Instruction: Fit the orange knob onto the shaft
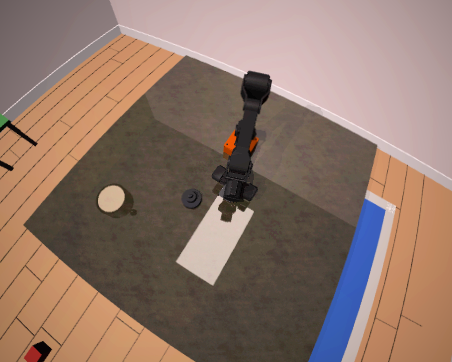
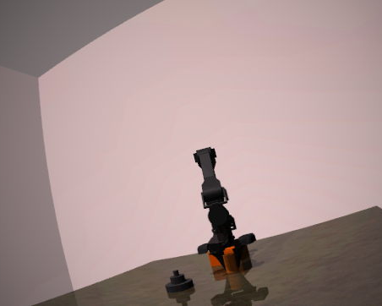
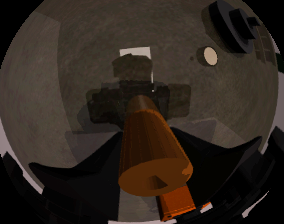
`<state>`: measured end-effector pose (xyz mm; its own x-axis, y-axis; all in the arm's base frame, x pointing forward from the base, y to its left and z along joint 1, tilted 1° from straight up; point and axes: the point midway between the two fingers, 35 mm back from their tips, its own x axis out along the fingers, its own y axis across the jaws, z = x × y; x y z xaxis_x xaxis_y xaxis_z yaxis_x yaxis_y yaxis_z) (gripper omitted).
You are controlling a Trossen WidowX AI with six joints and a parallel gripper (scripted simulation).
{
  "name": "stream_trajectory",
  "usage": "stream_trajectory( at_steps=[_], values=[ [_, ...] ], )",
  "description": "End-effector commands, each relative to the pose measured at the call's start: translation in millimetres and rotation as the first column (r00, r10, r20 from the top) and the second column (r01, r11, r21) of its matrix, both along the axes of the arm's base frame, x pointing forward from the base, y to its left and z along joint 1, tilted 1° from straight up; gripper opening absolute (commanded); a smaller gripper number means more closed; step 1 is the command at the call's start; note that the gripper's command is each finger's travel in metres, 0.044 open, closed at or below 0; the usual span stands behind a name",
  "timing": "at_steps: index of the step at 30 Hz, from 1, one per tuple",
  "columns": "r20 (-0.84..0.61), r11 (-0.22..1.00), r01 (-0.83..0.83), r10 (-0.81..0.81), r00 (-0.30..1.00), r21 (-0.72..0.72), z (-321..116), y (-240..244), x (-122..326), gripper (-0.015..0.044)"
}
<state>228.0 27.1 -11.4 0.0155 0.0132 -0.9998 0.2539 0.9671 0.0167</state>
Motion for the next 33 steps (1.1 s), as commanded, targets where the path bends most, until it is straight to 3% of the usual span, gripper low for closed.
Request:
stream_trajectory(
  at_steps=[1,3,24,33],
  values=[
    [0.001,1.000,0.003,-0.003,1.000,-0.002,7.0,0.4,2.7,0.0039],
    [0.002,1.000,0.003,-0.003,1.000,-0.002,17.4,1.3,6.0,0.0000],
    [0.002,1.000,0.003,-0.003,1.000,-0.001,136.9,6.5,5.7,0.0000],
    [0.003,1.000,0.003,-0.003,1.000,-0.002,139.0,-0.8,13.4,0.0000]
  ],
)
